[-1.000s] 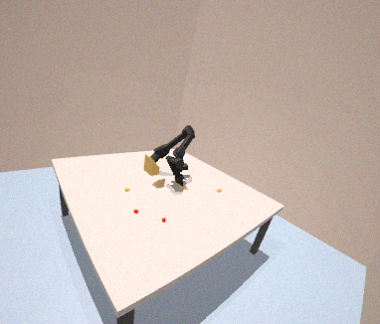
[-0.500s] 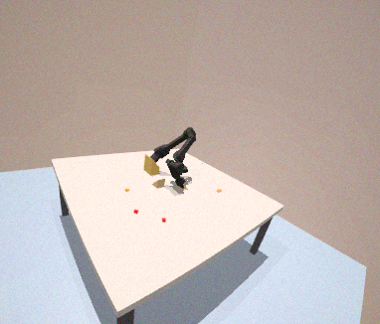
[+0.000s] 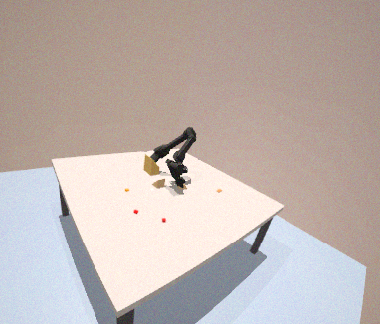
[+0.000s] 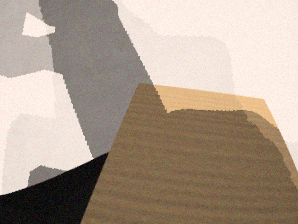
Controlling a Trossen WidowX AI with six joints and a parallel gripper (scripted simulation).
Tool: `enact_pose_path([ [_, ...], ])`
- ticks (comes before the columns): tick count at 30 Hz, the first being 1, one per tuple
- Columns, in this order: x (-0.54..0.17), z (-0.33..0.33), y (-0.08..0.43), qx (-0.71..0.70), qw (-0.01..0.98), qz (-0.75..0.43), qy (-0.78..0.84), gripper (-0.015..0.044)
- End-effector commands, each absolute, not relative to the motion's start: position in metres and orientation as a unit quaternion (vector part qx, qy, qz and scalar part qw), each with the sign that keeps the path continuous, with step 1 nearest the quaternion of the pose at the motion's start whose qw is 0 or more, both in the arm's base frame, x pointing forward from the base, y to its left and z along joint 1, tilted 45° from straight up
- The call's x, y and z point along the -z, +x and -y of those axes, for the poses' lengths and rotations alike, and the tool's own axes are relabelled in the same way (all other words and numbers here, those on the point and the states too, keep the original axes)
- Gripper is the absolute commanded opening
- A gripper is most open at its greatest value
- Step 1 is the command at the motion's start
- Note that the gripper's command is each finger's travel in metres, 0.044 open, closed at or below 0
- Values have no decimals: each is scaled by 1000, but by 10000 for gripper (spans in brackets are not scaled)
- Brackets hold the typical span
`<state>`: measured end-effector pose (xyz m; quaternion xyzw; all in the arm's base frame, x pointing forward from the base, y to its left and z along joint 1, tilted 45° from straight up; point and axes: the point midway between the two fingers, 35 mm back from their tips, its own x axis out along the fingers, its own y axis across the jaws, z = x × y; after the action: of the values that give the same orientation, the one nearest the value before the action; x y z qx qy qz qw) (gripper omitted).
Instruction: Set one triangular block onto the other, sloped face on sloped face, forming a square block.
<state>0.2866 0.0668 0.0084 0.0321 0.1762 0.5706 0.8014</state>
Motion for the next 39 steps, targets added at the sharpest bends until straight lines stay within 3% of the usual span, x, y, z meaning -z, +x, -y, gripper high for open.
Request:
enact_pose_path([
  [1,-10,-66,287,-571,801,-178,29,111],
  [6,-17,-65,289,-572,788,-228,-3,0],
  [39,-71,-83,311,-524,618,-536,-237,0],
])
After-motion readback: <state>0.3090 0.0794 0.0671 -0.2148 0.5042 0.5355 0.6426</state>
